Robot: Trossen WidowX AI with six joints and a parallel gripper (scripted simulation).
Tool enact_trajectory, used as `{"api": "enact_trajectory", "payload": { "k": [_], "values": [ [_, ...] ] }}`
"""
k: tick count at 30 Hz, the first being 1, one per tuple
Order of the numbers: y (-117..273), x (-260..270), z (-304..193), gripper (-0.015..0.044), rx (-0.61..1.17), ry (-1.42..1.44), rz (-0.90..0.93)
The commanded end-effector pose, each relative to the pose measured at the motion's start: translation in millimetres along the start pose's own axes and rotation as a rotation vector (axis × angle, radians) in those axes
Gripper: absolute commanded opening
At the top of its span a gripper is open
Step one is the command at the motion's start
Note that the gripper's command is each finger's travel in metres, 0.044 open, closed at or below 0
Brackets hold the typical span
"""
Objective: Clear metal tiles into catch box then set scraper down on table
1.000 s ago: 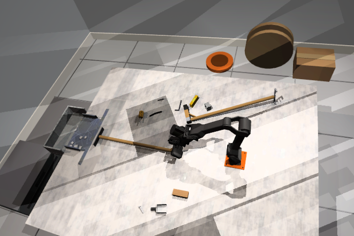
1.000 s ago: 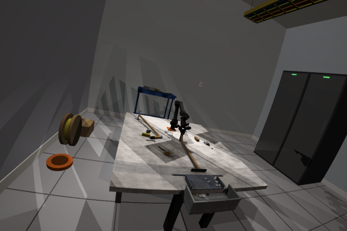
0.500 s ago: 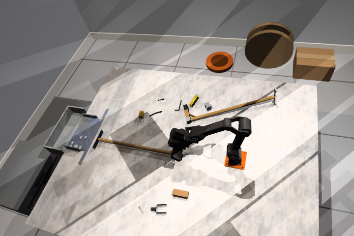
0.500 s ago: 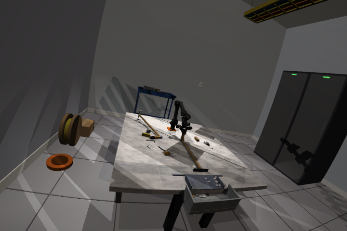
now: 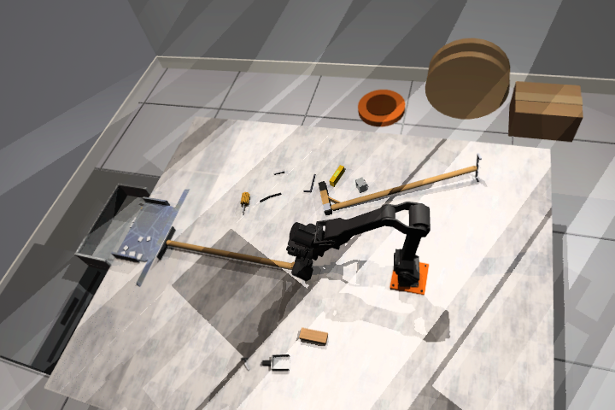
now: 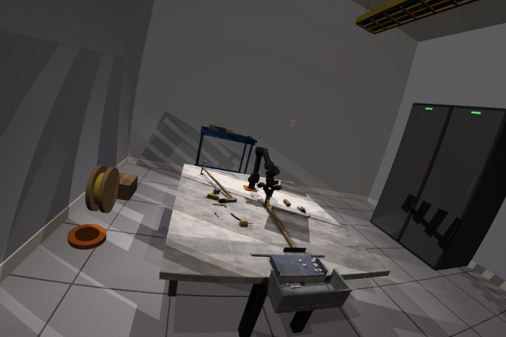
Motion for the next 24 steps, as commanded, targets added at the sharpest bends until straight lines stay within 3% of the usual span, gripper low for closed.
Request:
{"api": "enact_trajectory", "payload": {
  "k": [1, 24],
  "values": [
    [-1, -1, 9, 0.0000, -0.015, 0.000, -0.001],
    [-23, -6, 37, 0.0000, -0.020, 0.002, 0.000]
  ]
}}
Point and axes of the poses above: the point midway between the two fingers, 35 mm back from their tips, its own y axis back along the fingers, its own x axis across the jaws, z = x × y, the point moved 2 cm from there along y, back along the fingers, and after that the axes turned 12 degrees about y, right-handed, at the moved point
